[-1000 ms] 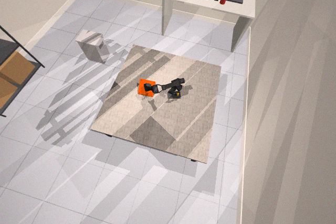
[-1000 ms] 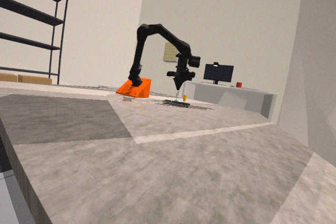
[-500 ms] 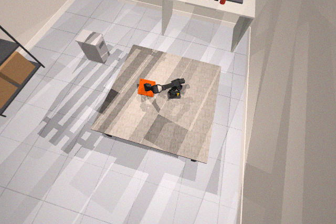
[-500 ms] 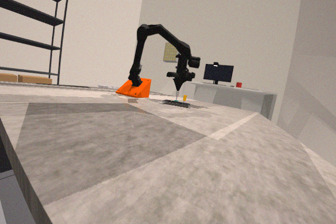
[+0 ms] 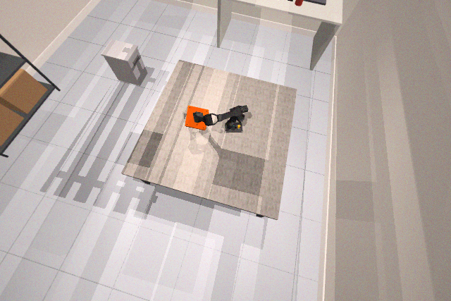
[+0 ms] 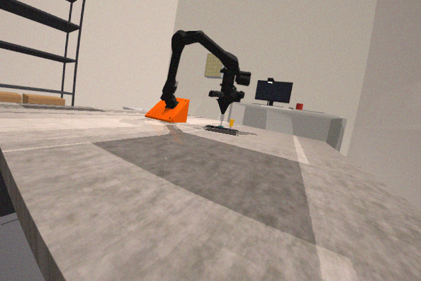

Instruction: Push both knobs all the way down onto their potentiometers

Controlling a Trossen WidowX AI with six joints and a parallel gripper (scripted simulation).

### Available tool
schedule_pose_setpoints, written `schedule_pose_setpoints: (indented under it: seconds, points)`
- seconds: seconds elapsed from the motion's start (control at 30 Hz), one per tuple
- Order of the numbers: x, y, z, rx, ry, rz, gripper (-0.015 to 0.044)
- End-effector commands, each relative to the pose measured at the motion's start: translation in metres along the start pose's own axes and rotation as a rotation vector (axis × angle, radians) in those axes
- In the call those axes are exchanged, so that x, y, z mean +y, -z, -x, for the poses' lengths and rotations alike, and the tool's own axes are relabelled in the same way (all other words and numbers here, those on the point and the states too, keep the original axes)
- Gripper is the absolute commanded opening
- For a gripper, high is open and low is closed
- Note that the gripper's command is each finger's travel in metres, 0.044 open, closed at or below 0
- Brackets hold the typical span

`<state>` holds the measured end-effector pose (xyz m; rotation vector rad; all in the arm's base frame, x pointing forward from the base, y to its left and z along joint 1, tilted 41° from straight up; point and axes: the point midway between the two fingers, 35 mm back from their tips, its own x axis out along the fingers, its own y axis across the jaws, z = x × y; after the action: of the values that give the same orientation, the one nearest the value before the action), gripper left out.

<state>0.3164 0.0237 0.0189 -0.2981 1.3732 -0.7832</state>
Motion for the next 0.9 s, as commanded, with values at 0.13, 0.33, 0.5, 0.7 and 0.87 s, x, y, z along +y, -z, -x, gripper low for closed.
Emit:
schedule_pose_setpoints:
  seconds: [0.13,0.33,0.5,0.7,0.87]
  points:
    - [0.000,0.000,0.000,-0.003,0.002,0.004,0.0000]
    - [0.000,0.000,-0.003,-0.003,0.002,0.004,0.0000]
    - [0.000,0.000,-0.007,-0.003,0.002,0.004,0.0000]
    - [0.000,0.000,-0.008,-0.003,0.002,0.004,0.0000]
    - [0.000,0.000,-0.012,-0.003,0.002,0.004,0.0000]
